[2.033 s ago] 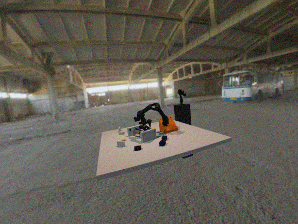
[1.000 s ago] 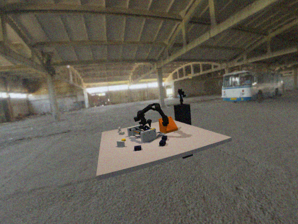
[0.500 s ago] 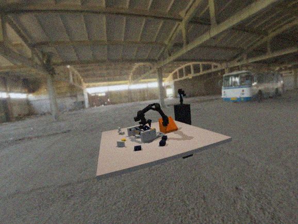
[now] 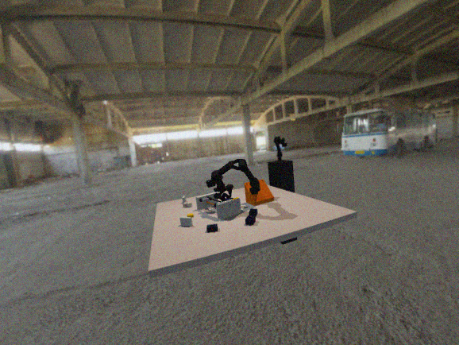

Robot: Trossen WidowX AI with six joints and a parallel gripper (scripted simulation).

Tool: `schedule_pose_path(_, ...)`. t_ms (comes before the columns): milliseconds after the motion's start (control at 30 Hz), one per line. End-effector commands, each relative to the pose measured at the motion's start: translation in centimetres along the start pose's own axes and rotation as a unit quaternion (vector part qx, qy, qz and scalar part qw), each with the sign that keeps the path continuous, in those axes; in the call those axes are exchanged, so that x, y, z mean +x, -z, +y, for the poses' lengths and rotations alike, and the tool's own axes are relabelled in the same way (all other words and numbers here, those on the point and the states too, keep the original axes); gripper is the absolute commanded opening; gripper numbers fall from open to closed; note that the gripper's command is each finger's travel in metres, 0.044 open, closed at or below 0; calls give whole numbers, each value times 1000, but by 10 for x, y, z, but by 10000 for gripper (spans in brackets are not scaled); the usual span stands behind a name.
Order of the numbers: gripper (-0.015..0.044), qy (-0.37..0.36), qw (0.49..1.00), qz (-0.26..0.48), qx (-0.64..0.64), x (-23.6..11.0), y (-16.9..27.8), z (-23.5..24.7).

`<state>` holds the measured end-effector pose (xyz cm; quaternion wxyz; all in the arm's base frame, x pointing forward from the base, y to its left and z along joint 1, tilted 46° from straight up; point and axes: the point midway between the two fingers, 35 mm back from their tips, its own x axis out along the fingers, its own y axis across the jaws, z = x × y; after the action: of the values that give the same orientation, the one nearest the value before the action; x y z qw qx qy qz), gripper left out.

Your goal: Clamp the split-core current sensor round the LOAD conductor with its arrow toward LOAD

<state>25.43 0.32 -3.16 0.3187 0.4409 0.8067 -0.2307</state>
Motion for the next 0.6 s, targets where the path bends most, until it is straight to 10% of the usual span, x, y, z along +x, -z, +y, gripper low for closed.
schedule_pose_path(0,373,7,1000,1,5,-1,0,-4)
schedule_pose_path(567,260,7,1000,1,5,-1,0,-4)
